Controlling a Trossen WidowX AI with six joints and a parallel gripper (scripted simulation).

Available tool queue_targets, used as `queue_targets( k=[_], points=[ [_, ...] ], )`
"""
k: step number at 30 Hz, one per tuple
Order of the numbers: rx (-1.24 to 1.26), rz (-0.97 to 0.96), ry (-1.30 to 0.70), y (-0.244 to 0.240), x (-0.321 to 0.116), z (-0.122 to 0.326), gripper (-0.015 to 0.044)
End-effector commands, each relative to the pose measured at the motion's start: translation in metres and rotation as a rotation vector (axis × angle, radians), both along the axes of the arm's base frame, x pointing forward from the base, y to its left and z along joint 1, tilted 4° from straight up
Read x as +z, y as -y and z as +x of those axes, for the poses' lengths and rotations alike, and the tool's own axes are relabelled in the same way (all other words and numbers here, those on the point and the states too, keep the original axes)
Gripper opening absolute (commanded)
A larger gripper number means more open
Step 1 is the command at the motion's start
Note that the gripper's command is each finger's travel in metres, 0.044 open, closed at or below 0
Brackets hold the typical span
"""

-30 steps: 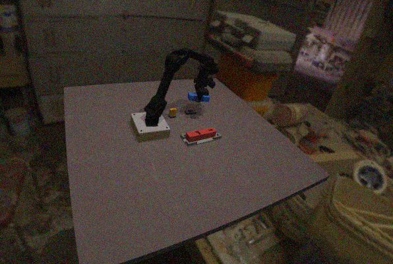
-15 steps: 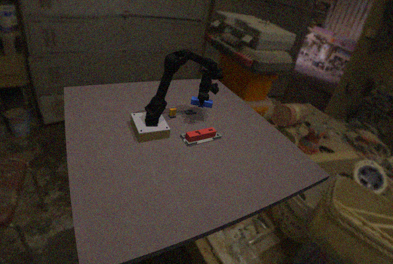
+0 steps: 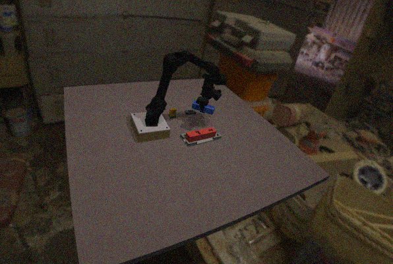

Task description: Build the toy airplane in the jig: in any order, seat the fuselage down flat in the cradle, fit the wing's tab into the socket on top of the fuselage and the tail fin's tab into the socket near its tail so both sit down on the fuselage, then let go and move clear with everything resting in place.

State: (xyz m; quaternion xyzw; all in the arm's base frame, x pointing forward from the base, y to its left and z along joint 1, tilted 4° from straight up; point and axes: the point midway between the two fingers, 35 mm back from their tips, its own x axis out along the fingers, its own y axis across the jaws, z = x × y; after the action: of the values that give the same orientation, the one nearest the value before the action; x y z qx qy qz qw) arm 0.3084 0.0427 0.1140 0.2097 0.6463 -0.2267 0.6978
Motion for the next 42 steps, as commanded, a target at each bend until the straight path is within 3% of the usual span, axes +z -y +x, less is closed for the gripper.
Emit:
queue_targets(
  k=[1,42],
  points=[
    [-0.067,0.01,0.005,0.012,-0.001,-0.003,0.0],
    [-0.733,0.036,0.038,0.123,-0.023,-0.056,0.0]
  ],
)
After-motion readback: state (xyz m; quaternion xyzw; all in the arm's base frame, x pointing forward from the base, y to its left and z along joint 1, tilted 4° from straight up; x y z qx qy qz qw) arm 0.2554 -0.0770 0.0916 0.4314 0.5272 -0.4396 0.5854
